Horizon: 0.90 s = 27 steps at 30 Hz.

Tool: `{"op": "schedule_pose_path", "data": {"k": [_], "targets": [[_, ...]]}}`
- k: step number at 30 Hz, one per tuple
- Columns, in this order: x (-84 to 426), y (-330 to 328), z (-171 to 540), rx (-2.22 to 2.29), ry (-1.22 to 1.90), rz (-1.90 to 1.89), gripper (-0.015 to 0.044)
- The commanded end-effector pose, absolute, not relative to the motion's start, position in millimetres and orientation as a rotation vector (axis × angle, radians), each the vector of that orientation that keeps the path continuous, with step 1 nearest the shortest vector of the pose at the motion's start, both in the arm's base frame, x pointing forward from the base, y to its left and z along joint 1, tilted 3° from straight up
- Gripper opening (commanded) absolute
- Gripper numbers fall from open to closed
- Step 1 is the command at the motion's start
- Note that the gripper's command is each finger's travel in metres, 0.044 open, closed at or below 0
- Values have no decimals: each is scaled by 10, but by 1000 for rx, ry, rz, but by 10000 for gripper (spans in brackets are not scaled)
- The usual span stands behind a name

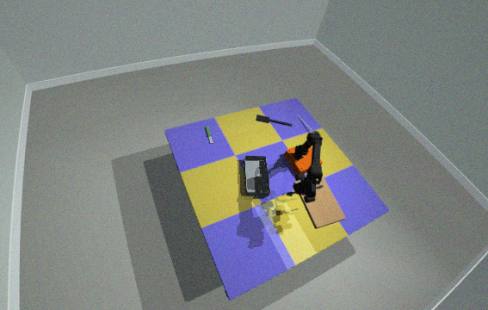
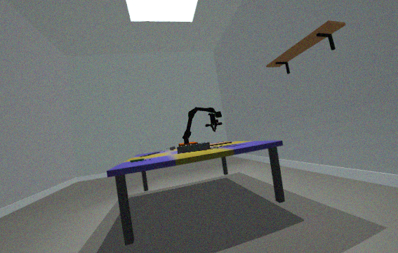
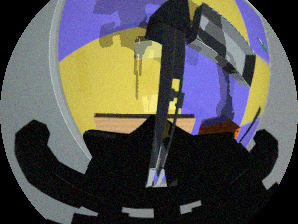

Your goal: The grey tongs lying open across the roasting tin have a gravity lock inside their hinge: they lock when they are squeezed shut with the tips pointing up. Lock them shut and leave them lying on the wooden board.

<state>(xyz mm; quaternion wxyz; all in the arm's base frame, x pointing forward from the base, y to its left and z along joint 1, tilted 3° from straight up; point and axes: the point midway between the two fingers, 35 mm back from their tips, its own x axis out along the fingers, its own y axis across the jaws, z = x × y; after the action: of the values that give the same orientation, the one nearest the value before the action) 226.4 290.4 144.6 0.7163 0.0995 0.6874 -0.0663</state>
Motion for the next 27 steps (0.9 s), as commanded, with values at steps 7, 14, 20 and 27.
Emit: {"op": "schedule_pose_path", "data": {"k": [7, 14, 20, 27], "targets": [[2125, 2992, 1468, -71, 1511, 138, -150], [2014, 3056, 1464, -294, 1484, 349, -150], [1918, 3109, 1461, -484, 1444, 530, -150], [1804, 3166, 1457, -705, 1376, 738, -150]]}}
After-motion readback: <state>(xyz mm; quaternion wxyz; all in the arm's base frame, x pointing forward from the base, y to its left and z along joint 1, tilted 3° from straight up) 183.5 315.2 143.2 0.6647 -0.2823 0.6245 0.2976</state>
